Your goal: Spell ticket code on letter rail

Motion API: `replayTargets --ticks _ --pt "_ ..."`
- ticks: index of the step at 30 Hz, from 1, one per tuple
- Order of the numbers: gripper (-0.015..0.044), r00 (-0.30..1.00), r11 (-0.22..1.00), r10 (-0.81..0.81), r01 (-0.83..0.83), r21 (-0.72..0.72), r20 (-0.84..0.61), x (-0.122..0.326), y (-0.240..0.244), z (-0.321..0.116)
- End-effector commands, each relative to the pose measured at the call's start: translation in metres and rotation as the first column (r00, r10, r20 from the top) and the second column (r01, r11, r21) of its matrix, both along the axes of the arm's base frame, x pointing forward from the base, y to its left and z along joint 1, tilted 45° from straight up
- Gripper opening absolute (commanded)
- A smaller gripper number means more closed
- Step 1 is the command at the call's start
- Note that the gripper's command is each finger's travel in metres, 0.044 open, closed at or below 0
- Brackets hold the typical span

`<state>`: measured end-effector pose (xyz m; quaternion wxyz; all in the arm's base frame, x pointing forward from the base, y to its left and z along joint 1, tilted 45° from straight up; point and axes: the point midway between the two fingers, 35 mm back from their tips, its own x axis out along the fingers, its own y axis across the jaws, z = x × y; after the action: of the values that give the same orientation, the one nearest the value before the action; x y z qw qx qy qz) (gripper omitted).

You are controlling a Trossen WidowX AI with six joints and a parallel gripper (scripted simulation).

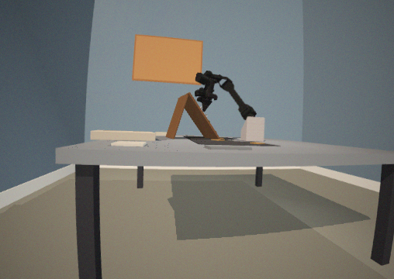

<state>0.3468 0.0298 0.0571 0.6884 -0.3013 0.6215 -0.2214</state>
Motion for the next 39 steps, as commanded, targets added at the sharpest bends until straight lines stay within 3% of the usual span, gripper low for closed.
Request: replayTargets --ticks 1,39 --pt "0.0000 1.000 1.000 -0.002 0.002 -0.006 -0.001 0.000 -0.004 0.001" --pt "0.0000 1.000 1.000 -0.001 0.001 -0.005 -0.003 -0.023 0.010 0.017"
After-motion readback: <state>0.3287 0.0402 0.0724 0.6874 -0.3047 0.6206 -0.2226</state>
